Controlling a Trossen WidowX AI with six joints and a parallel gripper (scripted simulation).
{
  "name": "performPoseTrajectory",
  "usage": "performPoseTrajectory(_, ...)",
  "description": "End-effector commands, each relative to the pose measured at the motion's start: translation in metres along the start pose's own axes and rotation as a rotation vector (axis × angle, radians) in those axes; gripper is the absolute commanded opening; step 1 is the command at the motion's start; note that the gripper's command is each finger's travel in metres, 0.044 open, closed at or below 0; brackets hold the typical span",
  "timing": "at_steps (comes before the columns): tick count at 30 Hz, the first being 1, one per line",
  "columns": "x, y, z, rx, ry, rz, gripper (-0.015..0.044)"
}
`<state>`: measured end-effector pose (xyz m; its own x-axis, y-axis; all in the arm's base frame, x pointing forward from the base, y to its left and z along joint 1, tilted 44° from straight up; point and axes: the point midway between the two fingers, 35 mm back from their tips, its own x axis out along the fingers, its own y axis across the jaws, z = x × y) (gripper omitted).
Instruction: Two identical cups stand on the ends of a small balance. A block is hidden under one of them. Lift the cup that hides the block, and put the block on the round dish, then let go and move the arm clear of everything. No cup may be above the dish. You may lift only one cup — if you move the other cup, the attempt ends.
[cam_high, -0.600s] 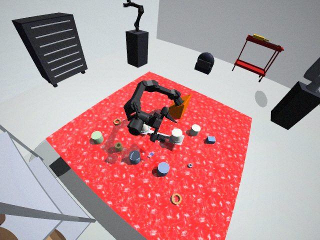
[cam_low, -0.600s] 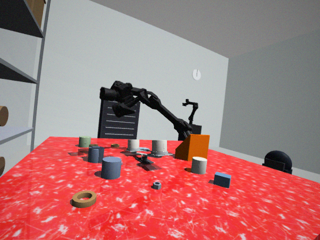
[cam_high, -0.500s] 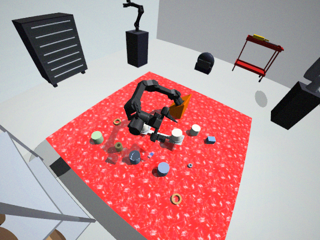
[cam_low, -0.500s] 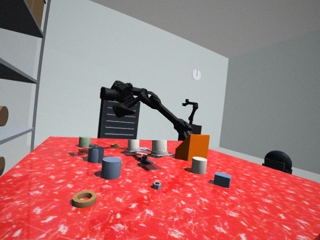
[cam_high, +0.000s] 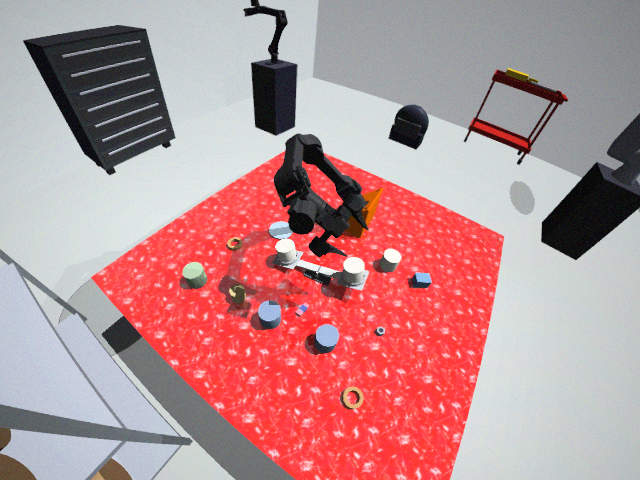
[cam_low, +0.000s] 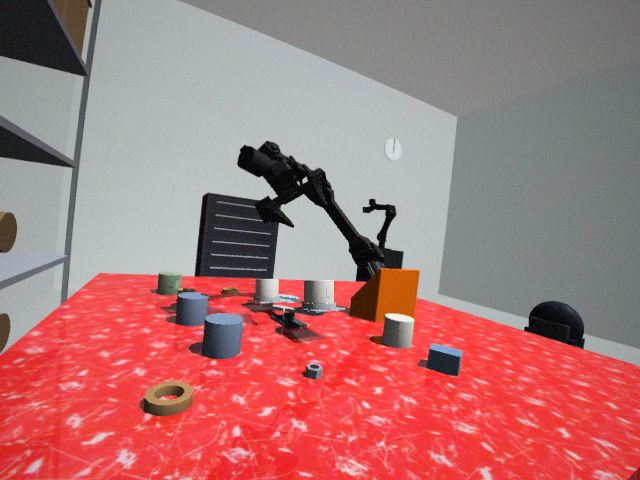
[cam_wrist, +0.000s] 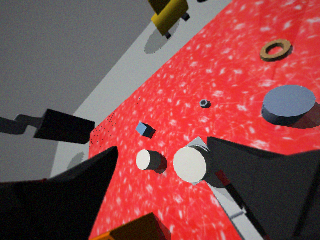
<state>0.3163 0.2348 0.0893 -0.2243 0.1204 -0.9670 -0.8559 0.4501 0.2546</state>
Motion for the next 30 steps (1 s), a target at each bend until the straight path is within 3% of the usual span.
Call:
performPoseTrajectory(1,0.002,0.013,-0.012,0.046,0.051,-0.085,0.044)
performPoseTrajectory(16,0.002,0.052,-0.067,0.21,0.125,-0.48,0.044)
performPoseTrajectory(30,-0.004,0.07,-0.121,0.335,-0.015,-0.86,0.044)
